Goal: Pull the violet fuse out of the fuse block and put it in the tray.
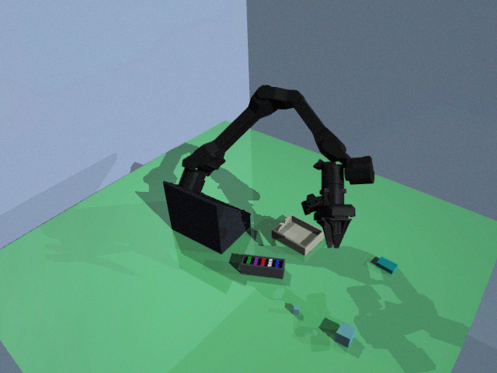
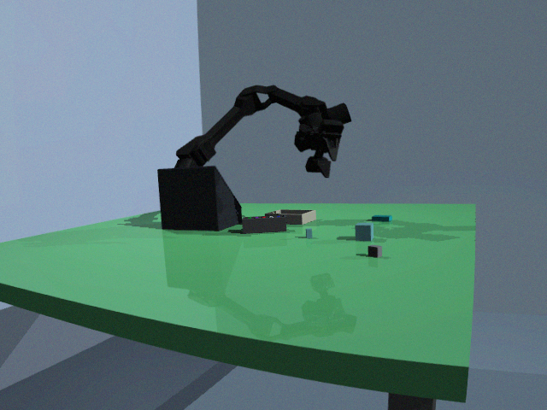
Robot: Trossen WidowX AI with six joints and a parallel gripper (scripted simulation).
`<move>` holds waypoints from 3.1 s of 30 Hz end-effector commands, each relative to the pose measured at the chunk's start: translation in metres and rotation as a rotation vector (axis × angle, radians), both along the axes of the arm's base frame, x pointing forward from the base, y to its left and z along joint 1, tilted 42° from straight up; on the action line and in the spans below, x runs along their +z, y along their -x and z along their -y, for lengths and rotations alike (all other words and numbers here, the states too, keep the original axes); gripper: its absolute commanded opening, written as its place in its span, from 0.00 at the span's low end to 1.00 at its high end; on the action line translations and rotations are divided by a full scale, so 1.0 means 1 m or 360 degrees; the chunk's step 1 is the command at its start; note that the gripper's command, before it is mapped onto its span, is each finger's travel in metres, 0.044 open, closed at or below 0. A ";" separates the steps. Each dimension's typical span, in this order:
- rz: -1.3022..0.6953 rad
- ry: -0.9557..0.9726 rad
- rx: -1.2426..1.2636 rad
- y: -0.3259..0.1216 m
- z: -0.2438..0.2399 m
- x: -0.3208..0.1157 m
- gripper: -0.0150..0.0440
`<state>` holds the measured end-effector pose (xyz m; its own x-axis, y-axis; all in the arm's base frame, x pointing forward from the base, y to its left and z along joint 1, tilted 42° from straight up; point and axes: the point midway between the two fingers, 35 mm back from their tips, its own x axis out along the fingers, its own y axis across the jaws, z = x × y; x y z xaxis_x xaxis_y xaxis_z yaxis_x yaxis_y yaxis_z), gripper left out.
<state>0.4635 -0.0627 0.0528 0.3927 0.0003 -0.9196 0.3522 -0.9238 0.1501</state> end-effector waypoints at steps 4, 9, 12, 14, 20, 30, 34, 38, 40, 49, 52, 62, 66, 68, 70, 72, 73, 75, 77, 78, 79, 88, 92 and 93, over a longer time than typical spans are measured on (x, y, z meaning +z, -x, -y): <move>-0.0102 0.0000 0.0323 0.024 0.005 -0.026 0.60; -0.0184 -0.0082 0.0970 0.075 0.006 -0.068 0.38; -0.0137 -0.0160 0.1343 0.106 0.002 -0.087 0.38; -0.0065 -0.0214 0.1580 0.126 -0.003 -0.097 0.38; 0.0265 -0.0322 0.2117 0.175 -0.020 -0.112 0.38; 0.0465 -0.0338 0.2308 0.193 -0.031 -0.112 0.38; 0.0465 -0.0338 0.2308 0.192 -0.032 -0.110 0.38; 0.0465 -0.0338 0.2308 0.191 -0.033 -0.111 0.38; 0.0465 -0.0338 0.2308 0.191 -0.034 -0.112 0.38; 0.0465 -0.0338 0.2308 0.190 -0.040 -0.118 0.38; 0.0466 -0.0338 0.2308 0.190 -0.042 -0.120 0.38; 0.0467 -0.0339 0.2307 0.189 -0.049 -0.127 0.38; 0.0467 -0.0340 0.2307 0.188 -0.052 -0.130 0.38; 0.0467 -0.0340 0.2307 0.188 -0.053 -0.132 0.38; 0.0468 -0.0340 0.2307 0.188 -0.054 -0.132 0.38; 0.0468 -0.0340 0.2307 0.188 -0.054 -0.133 0.38; 0.0468 -0.0340 0.2307 0.188 -0.054 -0.133 0.38; 0.0468 -0.0340 0.2307 0.188 -0.054 -0.133 0.38; 0.0468 -0.0341 0.2307 0.188 -0.055 -0.133 0.38; 0.0468 -0.0341 0.2307 0.188 -0.055 -0.134 0.38; 0.0468 -0.0341 0.2307 0.188 -0.056 -0.134 0.38; 0.0468 -0.0341 0.2307 0.187 -0.061 -0.140 0.38; 0.0468 -0.0341 0.2307 0.187 -0.061 -0.140 0.38; 0.0463 -0.0331 0.2315 0.187 -0.060 -0.139 0.37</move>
